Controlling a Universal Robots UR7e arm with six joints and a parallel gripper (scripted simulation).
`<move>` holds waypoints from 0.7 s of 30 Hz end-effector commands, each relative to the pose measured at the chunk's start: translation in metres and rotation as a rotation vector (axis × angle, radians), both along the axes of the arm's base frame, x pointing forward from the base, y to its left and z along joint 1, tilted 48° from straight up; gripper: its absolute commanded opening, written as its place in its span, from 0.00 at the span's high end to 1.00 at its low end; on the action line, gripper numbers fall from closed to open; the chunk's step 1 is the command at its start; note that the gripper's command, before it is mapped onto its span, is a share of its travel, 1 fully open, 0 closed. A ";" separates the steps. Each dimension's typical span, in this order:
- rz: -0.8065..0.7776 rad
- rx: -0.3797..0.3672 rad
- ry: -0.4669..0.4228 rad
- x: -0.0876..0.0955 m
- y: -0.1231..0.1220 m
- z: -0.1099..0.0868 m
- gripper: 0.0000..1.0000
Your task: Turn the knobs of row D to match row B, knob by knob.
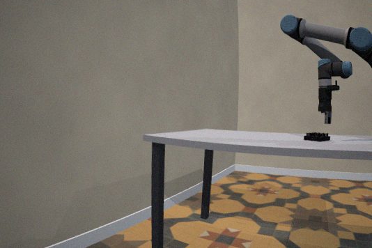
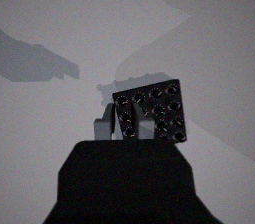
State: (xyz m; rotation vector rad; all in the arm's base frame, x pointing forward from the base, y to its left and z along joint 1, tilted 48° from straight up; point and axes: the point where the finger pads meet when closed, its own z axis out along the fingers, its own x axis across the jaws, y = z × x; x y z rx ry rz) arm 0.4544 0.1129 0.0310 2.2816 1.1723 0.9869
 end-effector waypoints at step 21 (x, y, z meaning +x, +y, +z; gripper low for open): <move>0.000 0.000 -0.001 0.001 0.000 -0.001 0.54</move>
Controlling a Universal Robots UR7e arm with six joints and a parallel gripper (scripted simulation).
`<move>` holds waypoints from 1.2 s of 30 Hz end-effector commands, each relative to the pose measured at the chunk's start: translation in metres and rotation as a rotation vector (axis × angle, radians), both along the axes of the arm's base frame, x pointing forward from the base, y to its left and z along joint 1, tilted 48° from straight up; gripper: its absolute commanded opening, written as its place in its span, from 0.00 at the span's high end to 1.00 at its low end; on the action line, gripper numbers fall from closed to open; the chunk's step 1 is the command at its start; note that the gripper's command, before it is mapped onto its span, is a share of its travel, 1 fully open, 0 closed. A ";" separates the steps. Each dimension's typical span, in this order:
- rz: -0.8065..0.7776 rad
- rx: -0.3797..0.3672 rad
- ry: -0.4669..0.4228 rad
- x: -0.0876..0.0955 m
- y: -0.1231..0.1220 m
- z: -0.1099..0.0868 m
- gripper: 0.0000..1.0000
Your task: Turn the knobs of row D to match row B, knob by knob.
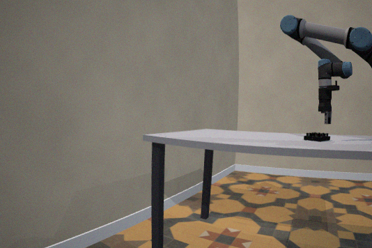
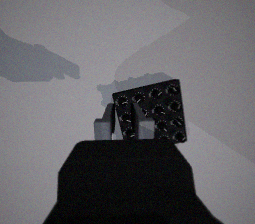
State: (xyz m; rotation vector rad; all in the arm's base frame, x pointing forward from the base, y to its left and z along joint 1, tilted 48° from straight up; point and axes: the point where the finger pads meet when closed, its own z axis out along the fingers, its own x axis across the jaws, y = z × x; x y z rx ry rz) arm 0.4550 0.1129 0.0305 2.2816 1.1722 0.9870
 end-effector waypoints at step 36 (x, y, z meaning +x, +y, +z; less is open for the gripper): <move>0.000 0.000 -0.001 0.027 0.000 -0.025 0.54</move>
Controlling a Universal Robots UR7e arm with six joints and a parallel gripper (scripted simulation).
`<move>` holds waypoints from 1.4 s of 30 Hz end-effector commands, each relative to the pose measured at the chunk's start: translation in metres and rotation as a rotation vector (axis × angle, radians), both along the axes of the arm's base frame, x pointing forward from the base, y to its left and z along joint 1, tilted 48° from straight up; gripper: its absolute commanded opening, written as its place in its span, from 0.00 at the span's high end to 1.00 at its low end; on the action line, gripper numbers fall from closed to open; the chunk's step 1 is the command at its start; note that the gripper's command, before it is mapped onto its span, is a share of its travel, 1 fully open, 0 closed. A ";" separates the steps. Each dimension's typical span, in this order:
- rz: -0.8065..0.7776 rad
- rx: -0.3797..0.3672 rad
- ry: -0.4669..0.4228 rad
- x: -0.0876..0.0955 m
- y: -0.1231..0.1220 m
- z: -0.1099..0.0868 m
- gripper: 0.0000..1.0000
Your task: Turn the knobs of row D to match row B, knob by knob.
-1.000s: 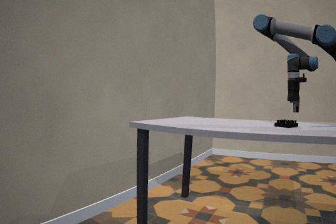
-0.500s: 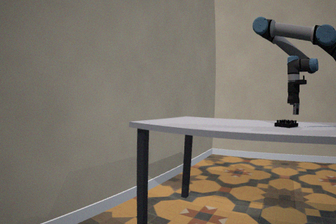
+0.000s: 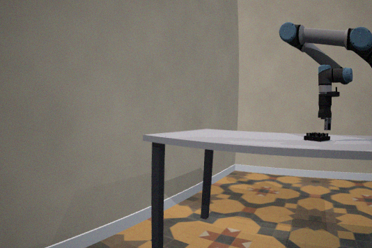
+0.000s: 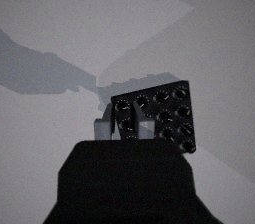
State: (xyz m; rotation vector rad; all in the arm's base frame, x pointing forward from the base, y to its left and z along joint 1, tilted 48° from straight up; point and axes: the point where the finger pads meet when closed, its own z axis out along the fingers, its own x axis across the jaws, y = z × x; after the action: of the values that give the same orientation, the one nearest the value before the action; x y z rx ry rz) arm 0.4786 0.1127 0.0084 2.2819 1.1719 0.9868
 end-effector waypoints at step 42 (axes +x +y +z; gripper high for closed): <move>0.000 0.000 -0.001 0.008 0.000 -0.007 0.54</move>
State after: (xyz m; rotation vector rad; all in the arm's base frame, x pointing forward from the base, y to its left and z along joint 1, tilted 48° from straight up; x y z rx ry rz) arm 0.4866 0.1126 0.0010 2.2818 1.1718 0.9870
